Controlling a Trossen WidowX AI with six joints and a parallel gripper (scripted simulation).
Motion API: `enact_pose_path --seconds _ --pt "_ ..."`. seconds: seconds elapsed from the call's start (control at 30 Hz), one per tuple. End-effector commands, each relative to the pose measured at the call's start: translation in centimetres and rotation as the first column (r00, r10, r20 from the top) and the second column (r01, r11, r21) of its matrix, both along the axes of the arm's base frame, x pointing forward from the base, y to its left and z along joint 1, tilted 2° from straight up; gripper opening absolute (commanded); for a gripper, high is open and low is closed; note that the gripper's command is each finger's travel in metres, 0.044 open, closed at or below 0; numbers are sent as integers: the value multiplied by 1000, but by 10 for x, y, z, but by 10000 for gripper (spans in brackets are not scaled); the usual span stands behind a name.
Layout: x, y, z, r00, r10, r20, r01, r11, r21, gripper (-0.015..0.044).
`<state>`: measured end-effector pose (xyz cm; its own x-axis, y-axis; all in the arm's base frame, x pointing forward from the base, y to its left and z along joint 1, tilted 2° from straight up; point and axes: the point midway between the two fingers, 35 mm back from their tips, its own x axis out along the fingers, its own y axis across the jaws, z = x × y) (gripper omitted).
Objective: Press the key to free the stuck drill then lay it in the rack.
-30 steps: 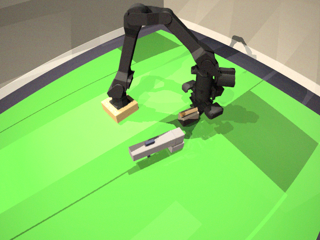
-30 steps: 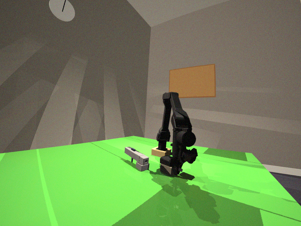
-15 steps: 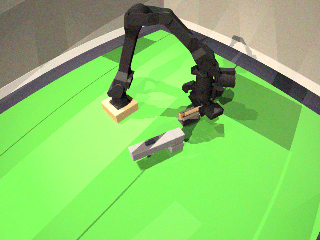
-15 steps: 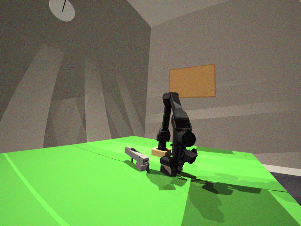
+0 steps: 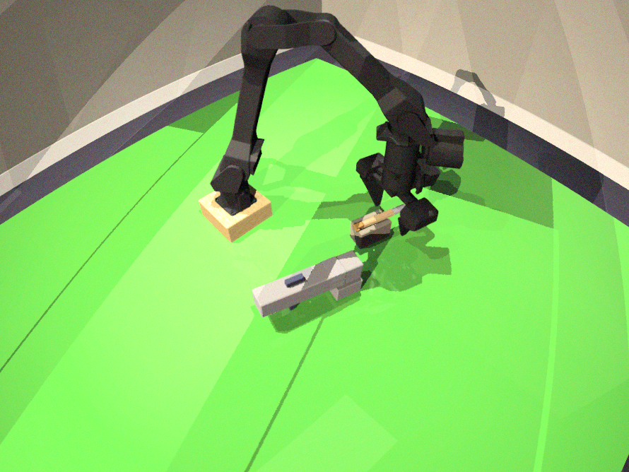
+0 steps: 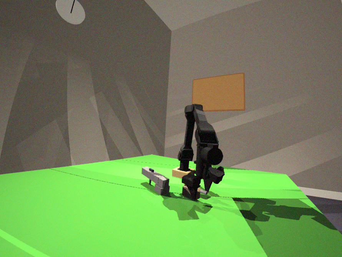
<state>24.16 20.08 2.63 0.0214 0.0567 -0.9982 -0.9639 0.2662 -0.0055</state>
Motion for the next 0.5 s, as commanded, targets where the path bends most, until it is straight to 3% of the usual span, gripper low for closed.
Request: enact_pose_path --seconds 0.0,0.47 --pt "0 -1 18 1000 -4 8 4 1000 -5 440" --pt "1 -2 68 1000 -4 9 4 1000 -4 440"
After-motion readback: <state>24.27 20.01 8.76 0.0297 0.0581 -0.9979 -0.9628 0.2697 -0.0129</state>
